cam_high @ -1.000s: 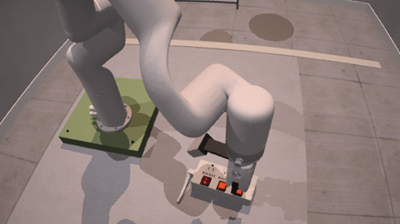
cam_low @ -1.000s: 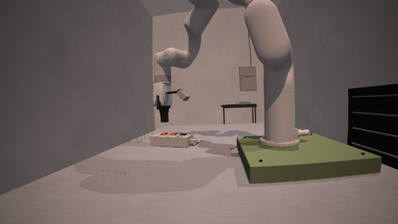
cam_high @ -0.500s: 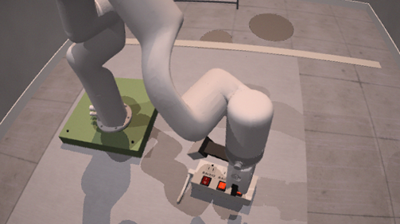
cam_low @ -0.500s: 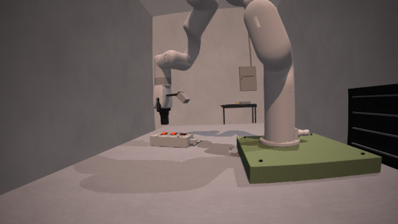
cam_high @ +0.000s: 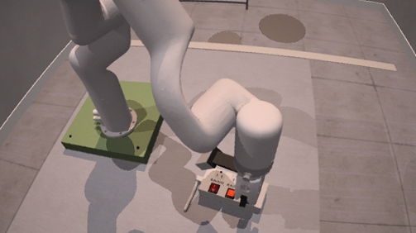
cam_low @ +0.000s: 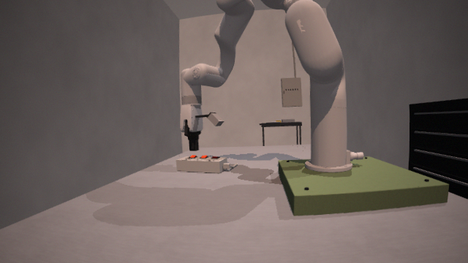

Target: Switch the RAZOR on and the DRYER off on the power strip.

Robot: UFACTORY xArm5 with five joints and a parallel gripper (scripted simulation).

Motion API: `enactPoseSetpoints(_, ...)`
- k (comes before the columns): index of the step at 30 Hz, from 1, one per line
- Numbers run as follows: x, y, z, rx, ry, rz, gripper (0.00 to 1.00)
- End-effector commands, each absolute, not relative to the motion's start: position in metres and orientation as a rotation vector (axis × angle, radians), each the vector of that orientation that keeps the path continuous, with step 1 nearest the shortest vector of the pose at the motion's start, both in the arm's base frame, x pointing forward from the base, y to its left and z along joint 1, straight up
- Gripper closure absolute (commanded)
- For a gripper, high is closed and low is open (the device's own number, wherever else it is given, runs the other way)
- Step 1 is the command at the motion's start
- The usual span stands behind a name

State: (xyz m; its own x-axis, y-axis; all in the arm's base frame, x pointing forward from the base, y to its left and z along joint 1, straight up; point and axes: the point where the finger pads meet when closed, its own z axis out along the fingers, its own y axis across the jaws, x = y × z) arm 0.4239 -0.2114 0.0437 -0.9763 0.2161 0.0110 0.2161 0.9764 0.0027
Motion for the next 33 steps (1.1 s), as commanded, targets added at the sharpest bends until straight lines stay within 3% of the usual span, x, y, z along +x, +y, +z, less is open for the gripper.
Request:
enactPoseSetpoints(1,0.425,-0.212,0.04,-0.341,-3.116,-0.004,1.0)
enactPoseSetpoints(33,0.425,-0.212,0.03,-0.341,-3.116,-0.004,1.0)
